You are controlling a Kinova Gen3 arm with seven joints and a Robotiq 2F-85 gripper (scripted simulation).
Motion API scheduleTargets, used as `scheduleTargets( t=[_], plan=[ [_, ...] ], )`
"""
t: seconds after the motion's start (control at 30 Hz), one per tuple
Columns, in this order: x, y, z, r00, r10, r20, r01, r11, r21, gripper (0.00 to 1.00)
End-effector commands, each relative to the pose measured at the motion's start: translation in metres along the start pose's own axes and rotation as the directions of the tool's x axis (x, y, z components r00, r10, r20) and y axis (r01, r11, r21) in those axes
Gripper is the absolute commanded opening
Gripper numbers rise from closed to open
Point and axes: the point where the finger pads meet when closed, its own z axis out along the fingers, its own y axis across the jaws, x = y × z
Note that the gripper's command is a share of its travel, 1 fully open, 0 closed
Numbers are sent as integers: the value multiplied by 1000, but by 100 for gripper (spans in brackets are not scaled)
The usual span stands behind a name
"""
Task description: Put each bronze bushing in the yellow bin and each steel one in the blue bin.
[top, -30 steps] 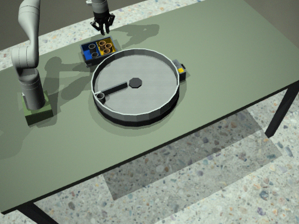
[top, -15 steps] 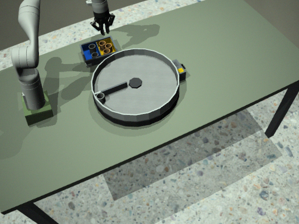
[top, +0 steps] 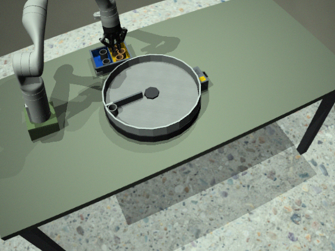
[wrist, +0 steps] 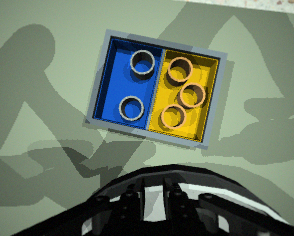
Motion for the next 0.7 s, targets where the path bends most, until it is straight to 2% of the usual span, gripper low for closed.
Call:
scheduleTargets(
  t=[0.0,0.1,0.27,0.43,0.6,0.67],
  plan=[
    [-29,-17,0,999,39,-12,-39,999,-4,18],
    [-29,-17,0,999,39,-12,-39,999,-4,18],
    [-77,-49,4,999,39,-12,-39,999,-4,18],
    [-77,-49,4,999,39,-12,-39,999,-4,18],
    [-125,-81,8,999,39,-12,-39,999,-4,18],
    [-125,-81,8,999,39,-12,-39,999,-4,18]
  ],
)
